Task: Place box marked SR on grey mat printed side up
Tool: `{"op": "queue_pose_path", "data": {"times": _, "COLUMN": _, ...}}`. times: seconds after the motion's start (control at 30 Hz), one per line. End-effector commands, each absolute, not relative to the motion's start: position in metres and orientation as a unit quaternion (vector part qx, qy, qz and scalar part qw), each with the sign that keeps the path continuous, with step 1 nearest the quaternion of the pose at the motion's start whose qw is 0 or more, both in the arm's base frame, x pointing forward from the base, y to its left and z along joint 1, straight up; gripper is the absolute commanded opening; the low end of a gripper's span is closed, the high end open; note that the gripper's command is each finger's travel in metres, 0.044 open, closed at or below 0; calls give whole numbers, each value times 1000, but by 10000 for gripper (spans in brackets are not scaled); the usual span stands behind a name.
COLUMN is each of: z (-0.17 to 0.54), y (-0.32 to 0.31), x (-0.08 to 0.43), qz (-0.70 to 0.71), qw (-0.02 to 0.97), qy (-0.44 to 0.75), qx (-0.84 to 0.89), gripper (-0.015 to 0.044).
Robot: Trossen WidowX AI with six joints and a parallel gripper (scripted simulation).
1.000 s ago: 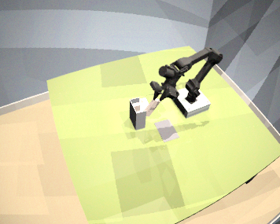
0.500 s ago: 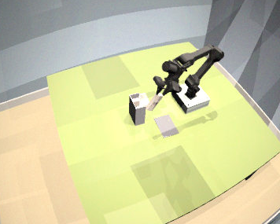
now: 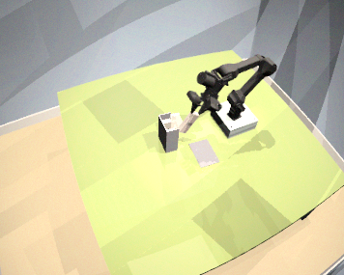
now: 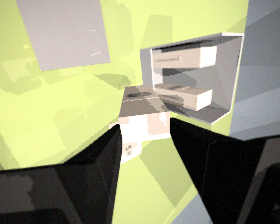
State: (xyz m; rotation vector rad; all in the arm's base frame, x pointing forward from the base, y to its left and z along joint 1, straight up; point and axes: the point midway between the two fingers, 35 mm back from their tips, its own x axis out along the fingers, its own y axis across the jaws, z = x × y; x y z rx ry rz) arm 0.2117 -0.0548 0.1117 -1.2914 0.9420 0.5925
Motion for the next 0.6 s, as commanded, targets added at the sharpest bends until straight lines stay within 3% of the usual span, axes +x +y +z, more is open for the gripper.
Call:
{"op": "queue_pose_path", "data": {"times": 0.0, "z": 107, "y": -55, "x": 212, "qz": 263, "qw": 658, "qy": 414, "qx": -571, "gripper": 153}}
{"op": "queue_pose_path", "data": {"times": 0.57, "z": 79, "y": -55, "x": 212, "qz": 263, "qw": 658, "qy": 414, "qx": -571, "gripper": 153}}
